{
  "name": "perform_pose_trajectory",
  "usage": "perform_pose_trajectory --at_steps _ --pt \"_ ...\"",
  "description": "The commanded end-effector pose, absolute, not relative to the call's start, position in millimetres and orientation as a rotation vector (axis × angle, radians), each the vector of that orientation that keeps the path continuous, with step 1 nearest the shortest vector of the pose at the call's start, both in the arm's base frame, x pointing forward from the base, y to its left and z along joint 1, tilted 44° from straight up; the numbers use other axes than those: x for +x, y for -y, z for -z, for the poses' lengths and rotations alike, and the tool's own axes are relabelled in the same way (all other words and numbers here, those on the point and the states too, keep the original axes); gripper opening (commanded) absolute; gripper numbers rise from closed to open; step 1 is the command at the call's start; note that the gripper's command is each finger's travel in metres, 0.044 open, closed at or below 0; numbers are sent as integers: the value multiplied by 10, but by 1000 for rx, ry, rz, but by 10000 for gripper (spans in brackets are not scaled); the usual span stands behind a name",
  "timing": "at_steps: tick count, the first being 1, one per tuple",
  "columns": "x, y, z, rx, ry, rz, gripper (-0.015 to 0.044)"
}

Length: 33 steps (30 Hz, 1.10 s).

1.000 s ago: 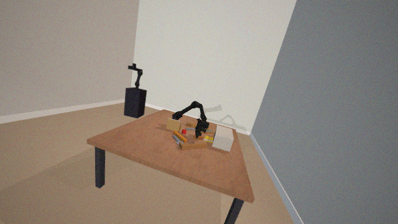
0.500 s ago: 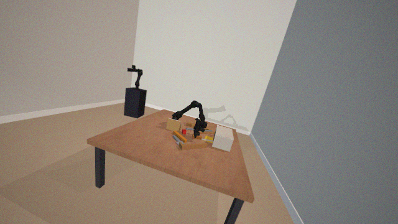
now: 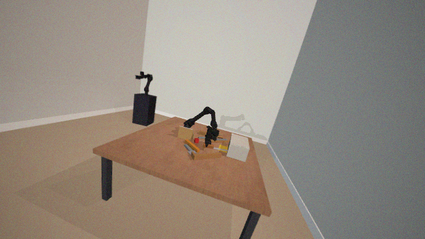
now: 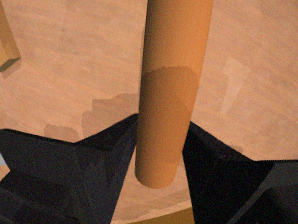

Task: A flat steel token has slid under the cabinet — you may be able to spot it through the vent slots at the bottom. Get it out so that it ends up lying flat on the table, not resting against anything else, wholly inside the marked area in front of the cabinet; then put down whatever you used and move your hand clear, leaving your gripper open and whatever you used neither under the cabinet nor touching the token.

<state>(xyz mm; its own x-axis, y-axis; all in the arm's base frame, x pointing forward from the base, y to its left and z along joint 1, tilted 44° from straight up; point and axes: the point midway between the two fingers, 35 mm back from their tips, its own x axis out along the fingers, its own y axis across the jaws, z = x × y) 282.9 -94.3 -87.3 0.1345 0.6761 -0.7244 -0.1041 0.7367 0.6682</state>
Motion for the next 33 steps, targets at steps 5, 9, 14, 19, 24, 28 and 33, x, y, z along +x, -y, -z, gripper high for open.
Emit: perform_pose_trajectory --at_steps 5,9,14,19,24,28,33 --pt "2696 936 903 533 -1327 -607 0" --pt "2638 938 915 533 -1327 -607 0" --pt "2562 940 932 533 -1328 -607 0" --pt "2485 942 948 533 -1328 -606 0" --pt "2403 945 966 533 -1329 -606 0" --pt "2336 948 981 533 -1329 -606 0" --pt "2249 951 1001 533 -1329 -606 0"
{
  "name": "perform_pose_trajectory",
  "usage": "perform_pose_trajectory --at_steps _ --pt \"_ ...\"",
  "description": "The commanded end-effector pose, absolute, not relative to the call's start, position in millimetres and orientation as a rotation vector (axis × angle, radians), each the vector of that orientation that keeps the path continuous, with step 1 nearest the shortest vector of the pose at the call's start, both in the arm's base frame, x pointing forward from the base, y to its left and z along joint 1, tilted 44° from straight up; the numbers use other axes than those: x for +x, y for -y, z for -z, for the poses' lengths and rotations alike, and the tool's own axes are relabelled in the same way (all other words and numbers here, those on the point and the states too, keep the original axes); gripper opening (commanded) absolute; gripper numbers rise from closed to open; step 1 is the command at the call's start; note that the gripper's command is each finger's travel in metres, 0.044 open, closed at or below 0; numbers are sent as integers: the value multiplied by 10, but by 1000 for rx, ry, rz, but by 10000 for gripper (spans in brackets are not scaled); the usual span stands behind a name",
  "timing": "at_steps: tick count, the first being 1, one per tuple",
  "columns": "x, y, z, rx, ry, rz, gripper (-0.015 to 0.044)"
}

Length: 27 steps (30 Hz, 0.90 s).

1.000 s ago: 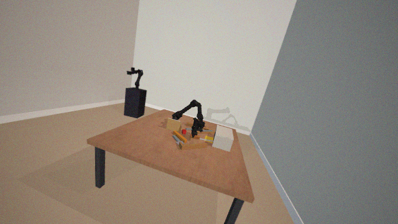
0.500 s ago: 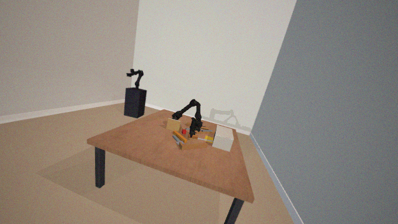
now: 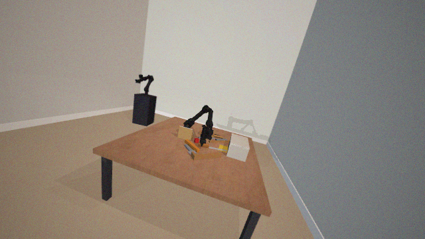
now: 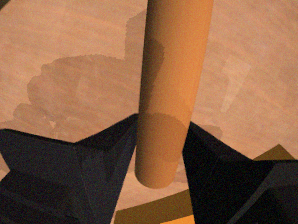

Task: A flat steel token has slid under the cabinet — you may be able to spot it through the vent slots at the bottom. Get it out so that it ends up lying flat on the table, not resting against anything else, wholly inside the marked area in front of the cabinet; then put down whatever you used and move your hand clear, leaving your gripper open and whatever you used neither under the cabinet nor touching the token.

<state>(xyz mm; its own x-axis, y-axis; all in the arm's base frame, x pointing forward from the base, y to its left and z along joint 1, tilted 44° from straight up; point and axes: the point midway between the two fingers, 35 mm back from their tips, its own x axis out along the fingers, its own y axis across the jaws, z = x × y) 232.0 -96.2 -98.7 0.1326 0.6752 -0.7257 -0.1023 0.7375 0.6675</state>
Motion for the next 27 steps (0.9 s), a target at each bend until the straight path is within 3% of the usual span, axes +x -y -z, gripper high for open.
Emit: perform_pose_trajectory --at_steps 1,19,27 --pt "2231 952 1006 533 -1330 -606 0" --pt "2174 1054 1041 536 -1331 -603 0" --pt "2176 1020 1039 539 -1332 -607 200"
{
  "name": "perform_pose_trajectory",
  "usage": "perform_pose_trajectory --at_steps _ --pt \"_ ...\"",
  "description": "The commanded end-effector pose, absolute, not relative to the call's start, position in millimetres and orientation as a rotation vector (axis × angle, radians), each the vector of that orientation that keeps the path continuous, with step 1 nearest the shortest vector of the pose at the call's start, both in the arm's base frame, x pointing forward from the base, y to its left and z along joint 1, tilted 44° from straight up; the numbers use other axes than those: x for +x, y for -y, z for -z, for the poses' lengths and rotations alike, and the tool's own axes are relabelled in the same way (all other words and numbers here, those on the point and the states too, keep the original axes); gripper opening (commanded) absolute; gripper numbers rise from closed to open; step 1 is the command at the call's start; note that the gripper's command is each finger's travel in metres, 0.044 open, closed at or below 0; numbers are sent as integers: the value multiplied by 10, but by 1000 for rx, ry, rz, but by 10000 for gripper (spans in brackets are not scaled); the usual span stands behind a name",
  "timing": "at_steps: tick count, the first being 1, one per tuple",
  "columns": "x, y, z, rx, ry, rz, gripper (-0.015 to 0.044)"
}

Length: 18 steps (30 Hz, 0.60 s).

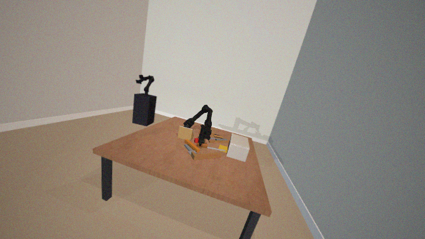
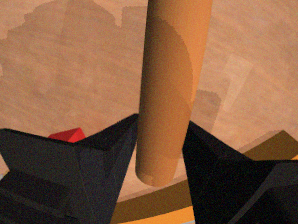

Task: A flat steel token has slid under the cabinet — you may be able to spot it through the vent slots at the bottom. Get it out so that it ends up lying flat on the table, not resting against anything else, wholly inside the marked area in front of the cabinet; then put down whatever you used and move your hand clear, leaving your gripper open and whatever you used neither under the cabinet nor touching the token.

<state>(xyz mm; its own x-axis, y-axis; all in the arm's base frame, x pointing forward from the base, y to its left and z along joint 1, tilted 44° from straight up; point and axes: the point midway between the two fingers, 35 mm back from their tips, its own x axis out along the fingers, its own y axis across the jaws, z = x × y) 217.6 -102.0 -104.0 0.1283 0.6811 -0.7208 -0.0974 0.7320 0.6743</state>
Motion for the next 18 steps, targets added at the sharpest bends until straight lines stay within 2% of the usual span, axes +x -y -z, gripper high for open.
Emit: perform_pose_trajectory --at_steps 1,3,6,18 --pt "2176 1020 1039 539 -1332 -607 200" --pt "2176 1020 1039 539 -1332 -607 200" --pt "2176 1020 1040 536 -1331 -603 270" --pt "2171 1013 1044 535 -1331 -604 270"
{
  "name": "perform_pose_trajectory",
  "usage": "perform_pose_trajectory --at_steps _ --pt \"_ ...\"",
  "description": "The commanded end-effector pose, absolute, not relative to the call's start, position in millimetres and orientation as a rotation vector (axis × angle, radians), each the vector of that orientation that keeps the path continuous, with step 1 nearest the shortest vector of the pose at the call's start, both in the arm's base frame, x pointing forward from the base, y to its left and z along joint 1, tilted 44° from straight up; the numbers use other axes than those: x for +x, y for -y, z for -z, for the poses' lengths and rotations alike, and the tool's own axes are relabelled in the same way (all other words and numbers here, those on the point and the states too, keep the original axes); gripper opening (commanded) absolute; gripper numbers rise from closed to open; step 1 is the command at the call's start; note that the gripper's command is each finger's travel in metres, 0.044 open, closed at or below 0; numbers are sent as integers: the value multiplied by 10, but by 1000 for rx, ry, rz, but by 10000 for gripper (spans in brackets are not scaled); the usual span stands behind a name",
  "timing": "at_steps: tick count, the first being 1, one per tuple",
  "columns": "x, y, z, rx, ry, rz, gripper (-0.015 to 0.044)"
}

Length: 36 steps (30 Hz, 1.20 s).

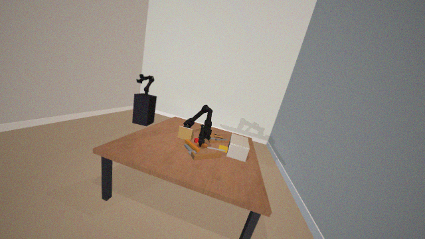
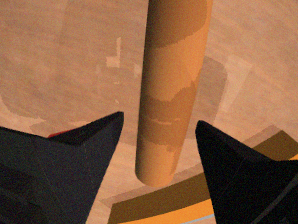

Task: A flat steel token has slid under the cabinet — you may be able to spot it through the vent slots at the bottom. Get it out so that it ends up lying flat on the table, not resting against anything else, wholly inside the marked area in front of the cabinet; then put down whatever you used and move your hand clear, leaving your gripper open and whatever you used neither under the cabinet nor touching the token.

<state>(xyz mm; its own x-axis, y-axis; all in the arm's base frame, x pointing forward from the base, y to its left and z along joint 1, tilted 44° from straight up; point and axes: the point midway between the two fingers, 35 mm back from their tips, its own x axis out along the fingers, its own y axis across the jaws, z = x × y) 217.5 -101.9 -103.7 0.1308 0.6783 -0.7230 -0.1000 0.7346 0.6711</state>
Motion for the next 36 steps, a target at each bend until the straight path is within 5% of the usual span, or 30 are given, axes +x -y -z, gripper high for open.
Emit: perform_pose_trajectory --at_steps 1,3,8,16,19,36 --pt "2168 1008 1051 536 -1331 -604 270" --pt "2163 998 1062 537 -1331 -603 270" --pt "2174 1014 1047 531 -1329 -606 139" --pt "2174 1014 1047 531 -1329 -606 85" --pt "2174 1014 1047 531 -1329 -606 6" --pt "2370 1021 1018 532 -1329 -605 0"
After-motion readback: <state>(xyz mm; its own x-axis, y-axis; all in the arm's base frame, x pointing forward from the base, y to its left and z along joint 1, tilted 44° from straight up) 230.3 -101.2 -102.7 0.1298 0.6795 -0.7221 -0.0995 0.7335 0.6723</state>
